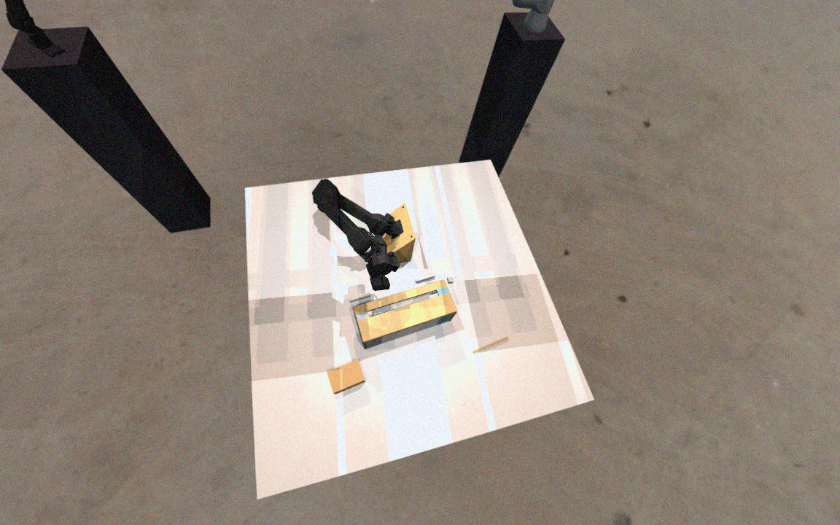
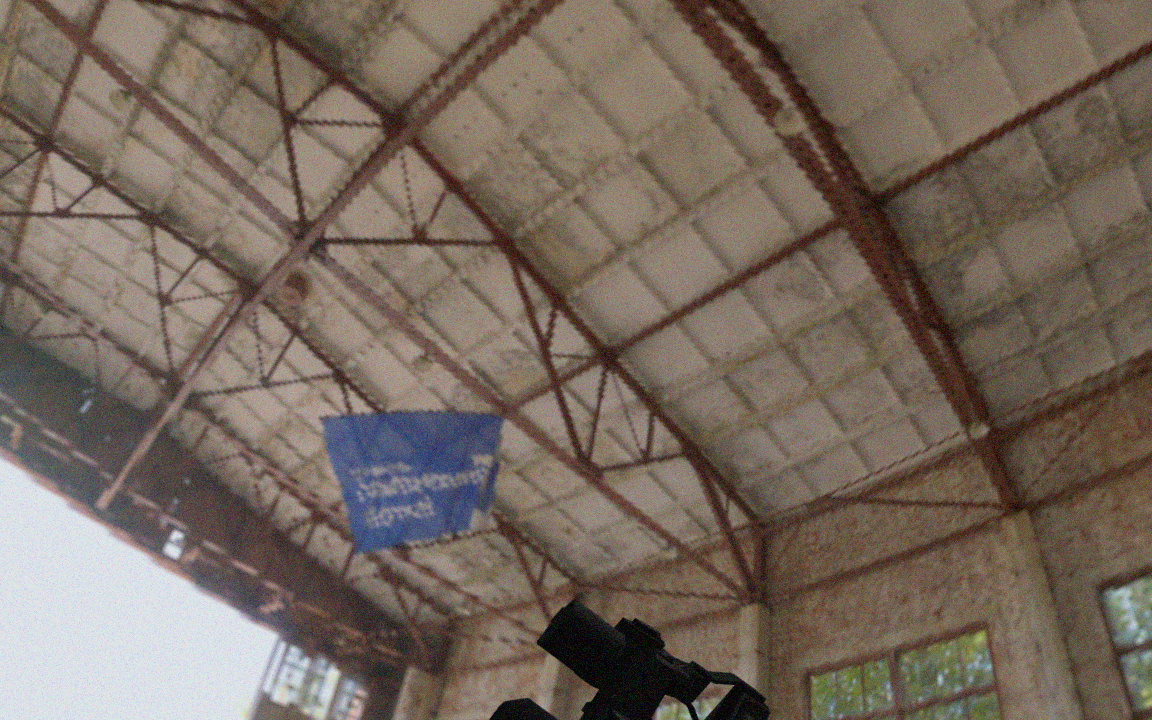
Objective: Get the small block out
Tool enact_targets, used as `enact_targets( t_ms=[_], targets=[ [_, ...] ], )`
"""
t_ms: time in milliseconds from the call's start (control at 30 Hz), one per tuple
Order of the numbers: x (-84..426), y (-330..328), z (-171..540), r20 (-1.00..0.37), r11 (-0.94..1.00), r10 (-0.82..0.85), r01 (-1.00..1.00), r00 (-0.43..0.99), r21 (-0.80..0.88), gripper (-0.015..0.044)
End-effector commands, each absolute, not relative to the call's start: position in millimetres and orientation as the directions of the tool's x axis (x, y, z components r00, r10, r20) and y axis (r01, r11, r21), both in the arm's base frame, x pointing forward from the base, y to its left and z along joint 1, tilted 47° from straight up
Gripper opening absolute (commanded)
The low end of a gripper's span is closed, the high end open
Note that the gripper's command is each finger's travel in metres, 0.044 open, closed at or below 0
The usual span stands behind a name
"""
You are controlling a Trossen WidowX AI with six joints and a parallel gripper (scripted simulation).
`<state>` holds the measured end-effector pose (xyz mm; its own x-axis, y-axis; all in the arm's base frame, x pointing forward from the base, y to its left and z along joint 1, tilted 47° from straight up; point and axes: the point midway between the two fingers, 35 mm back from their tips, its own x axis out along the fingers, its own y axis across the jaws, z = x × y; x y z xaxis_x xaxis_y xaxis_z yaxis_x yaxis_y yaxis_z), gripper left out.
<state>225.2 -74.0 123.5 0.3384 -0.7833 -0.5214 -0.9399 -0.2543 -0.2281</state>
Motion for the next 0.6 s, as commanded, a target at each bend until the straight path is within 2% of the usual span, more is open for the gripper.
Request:
enact_targets(
  t_ms=[0, 267, 567],
  targets=[
    [224, -71, 125, -0.506, -0.336, -0.79, -0.935, 0.345, -0.113, 0.0],
    [223, -65, 129, -0.474, -0.492, -0.801, -0.853, 0.366, 0.172, 0.0],
    [221, -58, 133, -0.436, -0.579, -0.809, -0.659, 0.393, 0.48, 0.0]
  ],
)
